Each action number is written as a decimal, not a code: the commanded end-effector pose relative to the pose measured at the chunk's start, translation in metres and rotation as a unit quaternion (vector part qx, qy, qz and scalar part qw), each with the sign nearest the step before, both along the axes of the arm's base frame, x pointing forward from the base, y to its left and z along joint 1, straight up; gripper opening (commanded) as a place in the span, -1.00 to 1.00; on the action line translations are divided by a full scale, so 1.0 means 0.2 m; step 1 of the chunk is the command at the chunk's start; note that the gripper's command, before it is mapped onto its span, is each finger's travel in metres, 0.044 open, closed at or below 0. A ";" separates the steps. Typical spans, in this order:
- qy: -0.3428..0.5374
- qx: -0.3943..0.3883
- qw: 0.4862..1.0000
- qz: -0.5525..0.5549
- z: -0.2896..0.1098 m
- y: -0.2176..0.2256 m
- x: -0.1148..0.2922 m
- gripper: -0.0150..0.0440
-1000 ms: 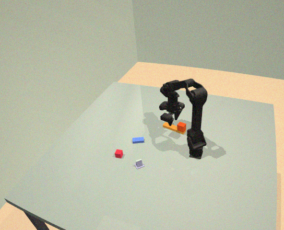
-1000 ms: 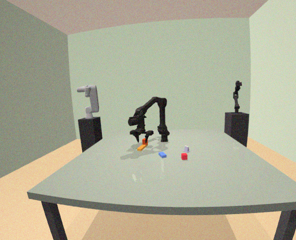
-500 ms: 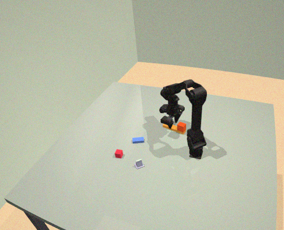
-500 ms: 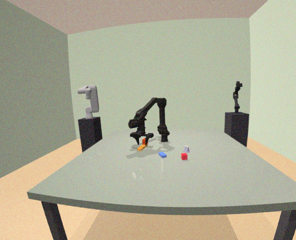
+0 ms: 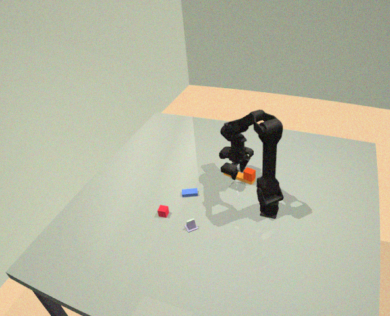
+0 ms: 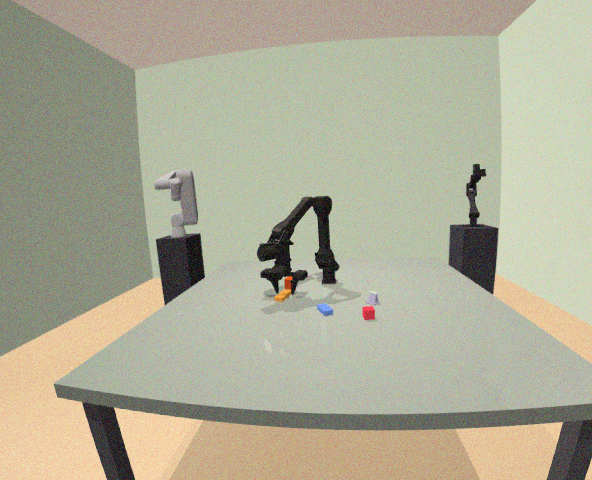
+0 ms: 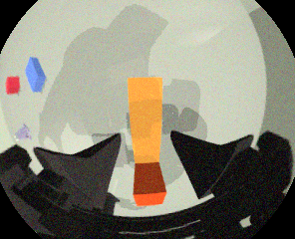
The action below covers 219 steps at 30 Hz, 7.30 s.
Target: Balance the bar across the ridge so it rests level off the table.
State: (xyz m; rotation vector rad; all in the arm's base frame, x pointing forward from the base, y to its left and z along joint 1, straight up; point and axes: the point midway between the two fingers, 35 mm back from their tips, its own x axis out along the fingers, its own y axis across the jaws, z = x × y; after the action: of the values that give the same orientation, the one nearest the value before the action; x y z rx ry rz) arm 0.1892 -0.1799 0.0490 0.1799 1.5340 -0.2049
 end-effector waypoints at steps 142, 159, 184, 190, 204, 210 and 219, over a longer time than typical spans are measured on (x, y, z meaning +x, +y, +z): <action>-0.005 0.018 0.981 -0.191 0.47 1.18 0.60 -0.49; -0.004 0.022 0.973 -0.231 0.47 1.49 0.55 -0.49; -0.003 0.025 0.967 -0.253 0.37 1.67 0.50 -0.49; -0.003 0.025 0.967 -0.253 0.32 1.67 0.50 -0.49; -0.003 0.024 0.967 -0.253 0.25 1.66 0.50 -0.49; -0.003 0.024 0.967 -0.253 0.26 1.66 0.50 -0.49; -0.003 0.024 0.967 -0.253 0.25 1.66 0.50 -0.49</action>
State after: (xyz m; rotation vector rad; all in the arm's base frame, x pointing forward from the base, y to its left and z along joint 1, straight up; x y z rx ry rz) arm 0.2886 0.1527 0.1002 0.6114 1.4669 -0.5689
